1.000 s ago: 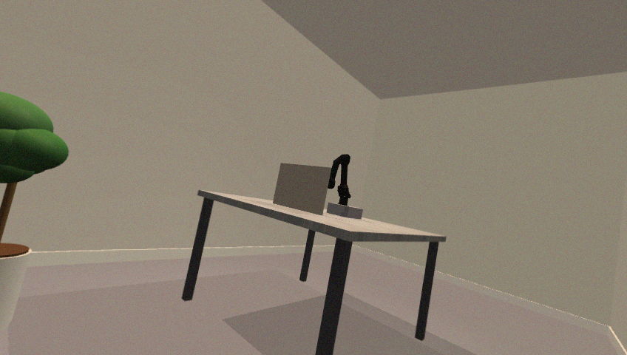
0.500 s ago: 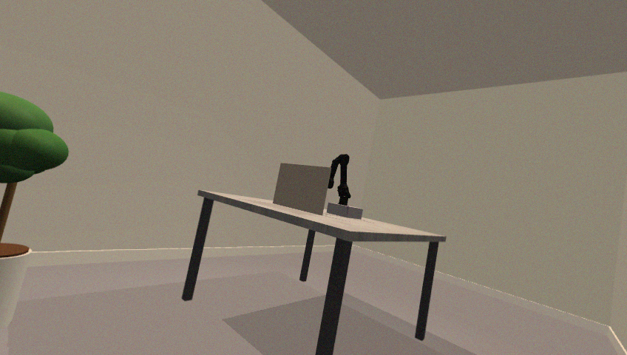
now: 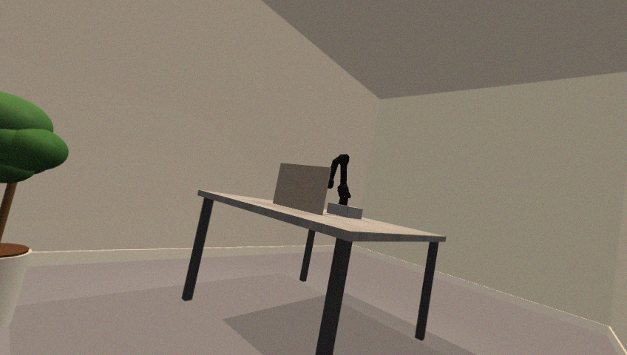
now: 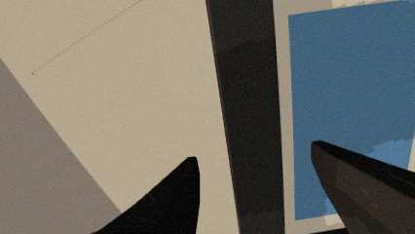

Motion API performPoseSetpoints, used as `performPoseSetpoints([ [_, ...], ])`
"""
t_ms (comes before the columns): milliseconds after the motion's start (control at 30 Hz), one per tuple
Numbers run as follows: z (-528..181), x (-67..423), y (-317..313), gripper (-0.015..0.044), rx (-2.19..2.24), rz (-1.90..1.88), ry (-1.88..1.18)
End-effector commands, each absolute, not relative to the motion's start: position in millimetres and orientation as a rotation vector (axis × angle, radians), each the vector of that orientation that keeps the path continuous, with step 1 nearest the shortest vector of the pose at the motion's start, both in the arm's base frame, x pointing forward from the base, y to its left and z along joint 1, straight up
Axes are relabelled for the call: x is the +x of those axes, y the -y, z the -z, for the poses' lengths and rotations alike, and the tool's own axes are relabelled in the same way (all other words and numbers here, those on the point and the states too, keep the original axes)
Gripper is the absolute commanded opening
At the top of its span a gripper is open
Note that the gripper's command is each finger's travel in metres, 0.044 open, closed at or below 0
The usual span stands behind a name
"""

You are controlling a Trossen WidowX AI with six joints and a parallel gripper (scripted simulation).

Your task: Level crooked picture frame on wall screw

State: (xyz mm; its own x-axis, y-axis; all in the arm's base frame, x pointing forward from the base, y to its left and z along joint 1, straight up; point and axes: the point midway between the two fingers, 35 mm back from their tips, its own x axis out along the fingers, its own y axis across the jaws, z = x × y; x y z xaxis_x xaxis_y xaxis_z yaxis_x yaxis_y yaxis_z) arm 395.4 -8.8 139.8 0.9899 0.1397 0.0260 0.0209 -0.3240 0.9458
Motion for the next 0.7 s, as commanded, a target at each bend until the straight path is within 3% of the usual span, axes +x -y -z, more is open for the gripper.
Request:
performPoseSetpoints([
  [0,-139.6,395.7,9.8,0.0260,1.896,-0.115,-0.110],
  [433,-139.6,395.9,10.4,0.0260,1.896,-0.115,-0.110],
  [667,-139.6,395.9,10.4,0.0076,1.896,-0.115,-0.110],
])
